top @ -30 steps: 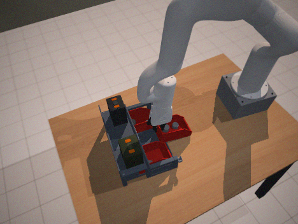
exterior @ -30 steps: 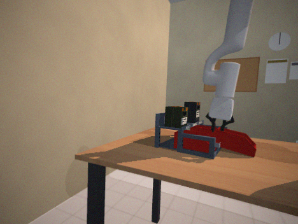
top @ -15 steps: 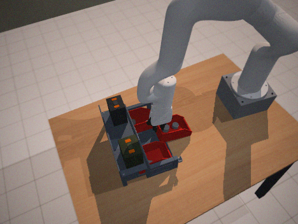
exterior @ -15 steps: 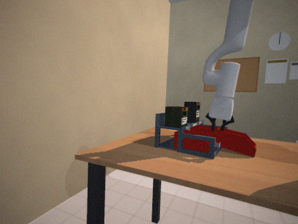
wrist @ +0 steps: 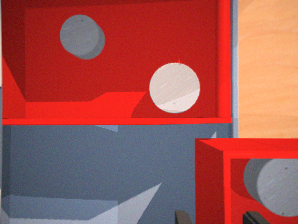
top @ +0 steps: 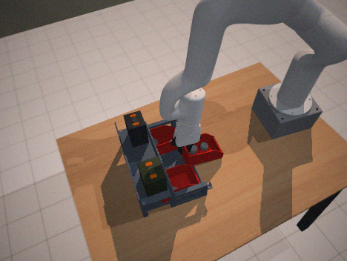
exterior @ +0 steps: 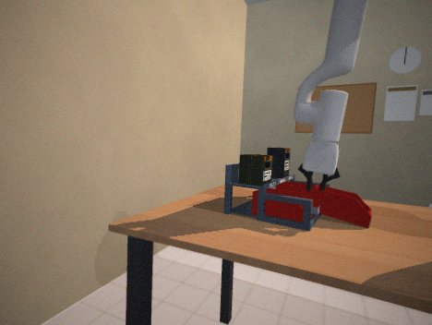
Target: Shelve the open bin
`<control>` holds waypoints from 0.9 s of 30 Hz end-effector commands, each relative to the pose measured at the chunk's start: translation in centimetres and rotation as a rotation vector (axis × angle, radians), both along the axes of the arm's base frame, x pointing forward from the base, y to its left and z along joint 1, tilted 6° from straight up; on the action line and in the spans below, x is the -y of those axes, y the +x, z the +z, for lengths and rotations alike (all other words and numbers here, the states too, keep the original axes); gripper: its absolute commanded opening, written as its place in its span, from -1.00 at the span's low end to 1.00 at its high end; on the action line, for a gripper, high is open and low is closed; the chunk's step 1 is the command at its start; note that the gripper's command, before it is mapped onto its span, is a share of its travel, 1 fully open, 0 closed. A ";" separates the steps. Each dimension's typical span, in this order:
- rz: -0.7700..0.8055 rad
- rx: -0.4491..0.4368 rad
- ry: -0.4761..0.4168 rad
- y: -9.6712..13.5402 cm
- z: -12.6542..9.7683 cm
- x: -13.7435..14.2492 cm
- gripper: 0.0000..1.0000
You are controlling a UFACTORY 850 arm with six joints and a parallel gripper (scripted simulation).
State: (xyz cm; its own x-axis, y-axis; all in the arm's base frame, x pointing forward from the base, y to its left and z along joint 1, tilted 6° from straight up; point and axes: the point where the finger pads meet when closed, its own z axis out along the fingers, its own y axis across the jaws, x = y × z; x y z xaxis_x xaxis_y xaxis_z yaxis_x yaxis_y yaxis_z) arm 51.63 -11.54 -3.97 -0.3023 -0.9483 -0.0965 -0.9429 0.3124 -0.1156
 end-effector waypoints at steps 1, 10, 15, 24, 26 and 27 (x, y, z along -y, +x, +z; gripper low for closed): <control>0.000 0.002 0.000 0.1 0.1 0.0 -0.32; 0.000 0.002 0.000 0.1 0.1 0.0 -0.32; 0.000 0.002 0.000 0.1 0.1 0.0 -0.32; 0.000 0.002 0.000 0.0 1.9 0.2 -0.32; 0.000 0.002 0.000 0.0 3.1 0.3 -0.32; 0.000 0.002 0.000 0.0 3.1 0.3 -0.32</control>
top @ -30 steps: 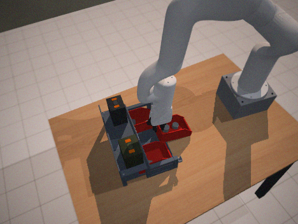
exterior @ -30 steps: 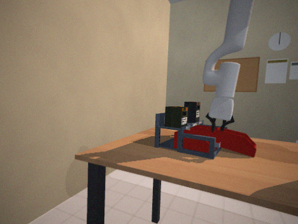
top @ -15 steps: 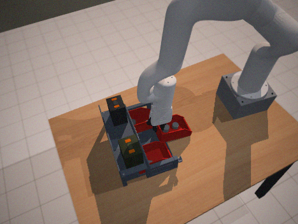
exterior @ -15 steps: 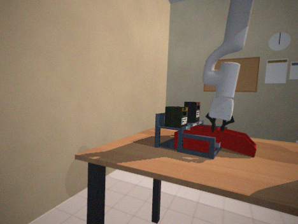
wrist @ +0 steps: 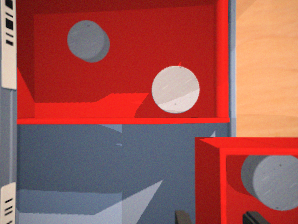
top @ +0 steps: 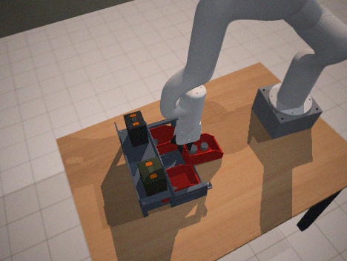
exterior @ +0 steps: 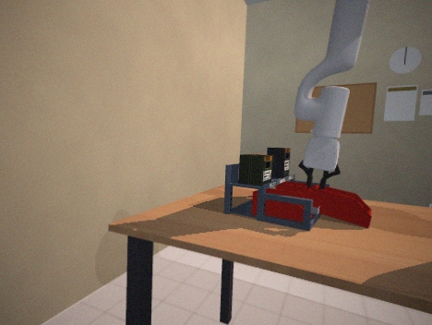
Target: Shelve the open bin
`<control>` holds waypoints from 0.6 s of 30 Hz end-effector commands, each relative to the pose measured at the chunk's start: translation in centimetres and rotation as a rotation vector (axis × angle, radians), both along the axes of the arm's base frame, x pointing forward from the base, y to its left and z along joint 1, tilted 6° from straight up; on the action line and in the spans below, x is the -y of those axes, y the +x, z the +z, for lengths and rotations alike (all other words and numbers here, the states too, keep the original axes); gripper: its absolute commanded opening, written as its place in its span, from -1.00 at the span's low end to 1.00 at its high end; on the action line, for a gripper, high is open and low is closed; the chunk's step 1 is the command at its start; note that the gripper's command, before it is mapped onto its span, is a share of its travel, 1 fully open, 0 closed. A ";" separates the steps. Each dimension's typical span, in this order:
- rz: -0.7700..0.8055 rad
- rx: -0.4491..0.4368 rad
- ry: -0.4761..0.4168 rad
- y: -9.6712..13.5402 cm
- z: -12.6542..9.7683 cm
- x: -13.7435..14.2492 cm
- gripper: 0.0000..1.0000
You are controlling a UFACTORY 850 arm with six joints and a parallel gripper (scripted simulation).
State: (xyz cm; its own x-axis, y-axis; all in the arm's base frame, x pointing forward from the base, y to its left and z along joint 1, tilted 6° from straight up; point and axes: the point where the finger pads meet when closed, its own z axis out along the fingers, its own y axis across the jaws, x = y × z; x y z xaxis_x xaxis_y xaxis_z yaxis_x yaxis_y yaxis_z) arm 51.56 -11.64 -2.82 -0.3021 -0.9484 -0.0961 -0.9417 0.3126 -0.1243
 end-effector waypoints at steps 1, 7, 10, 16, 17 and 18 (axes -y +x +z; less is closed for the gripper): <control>0.001 -0.006 0.003 0.1 1.9 0.2 -0.32; 0.001 -0.006 0.003 0.1 1.9 0.2 -0.32; 0.001 -0.006 0.003 0.1 1.9 0.2 -0.32; 0.001 -0.006 0.002 -0.1 6.3 0.6 -0.32; 0.001 -0.006 0.002 -0.1 6.3 0.6 -0.32; 0.001 -0.006 0.002 -0.1 6.3 0.6 -0.32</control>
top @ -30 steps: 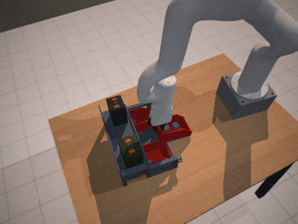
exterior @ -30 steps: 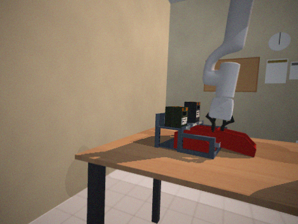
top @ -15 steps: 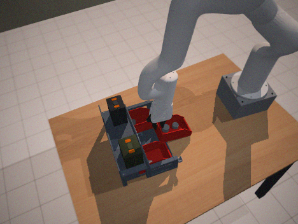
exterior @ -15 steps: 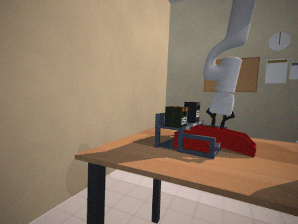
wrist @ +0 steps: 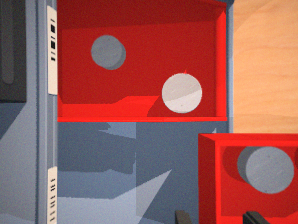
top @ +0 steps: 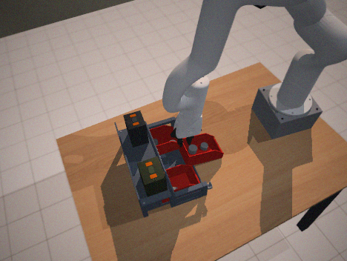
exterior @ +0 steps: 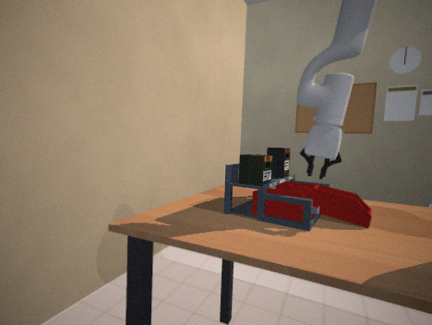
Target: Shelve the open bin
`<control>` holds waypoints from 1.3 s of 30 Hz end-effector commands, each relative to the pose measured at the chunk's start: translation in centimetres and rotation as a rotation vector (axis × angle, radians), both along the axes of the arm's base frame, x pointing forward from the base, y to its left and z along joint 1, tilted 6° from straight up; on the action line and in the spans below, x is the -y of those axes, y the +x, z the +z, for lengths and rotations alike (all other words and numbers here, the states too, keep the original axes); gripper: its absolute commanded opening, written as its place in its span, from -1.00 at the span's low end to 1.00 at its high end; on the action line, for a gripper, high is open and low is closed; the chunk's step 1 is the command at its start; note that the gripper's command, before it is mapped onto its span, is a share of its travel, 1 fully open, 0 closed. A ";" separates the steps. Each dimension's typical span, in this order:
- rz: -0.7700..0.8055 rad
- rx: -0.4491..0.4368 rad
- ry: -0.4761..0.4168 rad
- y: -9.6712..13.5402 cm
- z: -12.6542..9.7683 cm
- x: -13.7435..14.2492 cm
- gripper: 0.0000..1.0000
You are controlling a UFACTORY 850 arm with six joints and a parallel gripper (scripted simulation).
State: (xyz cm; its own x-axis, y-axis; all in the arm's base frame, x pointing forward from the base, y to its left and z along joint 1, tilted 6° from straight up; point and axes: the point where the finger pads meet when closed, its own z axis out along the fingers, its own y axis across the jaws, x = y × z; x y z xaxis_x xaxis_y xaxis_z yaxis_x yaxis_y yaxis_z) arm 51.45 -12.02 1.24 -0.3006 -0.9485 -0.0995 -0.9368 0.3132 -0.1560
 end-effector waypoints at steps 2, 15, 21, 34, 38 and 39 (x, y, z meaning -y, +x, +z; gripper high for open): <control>0.002 -0.038 0.009 0.0 2.3 0.2 -0.32; 0.002 -0.038 0.009 0.0 3.2 0.3 -0.32; 0.002 -0.038 0.009 0.0 3.2 0.3 -0.32; 0.002 -0.038 0.009 0.0 2.5 0.2 -0.32; 0.002 -0.038 0.009 0.0 2.5 0.2 -0.32; 0.002 -0.038 0.009 0.0 2.5 0.2 -0.32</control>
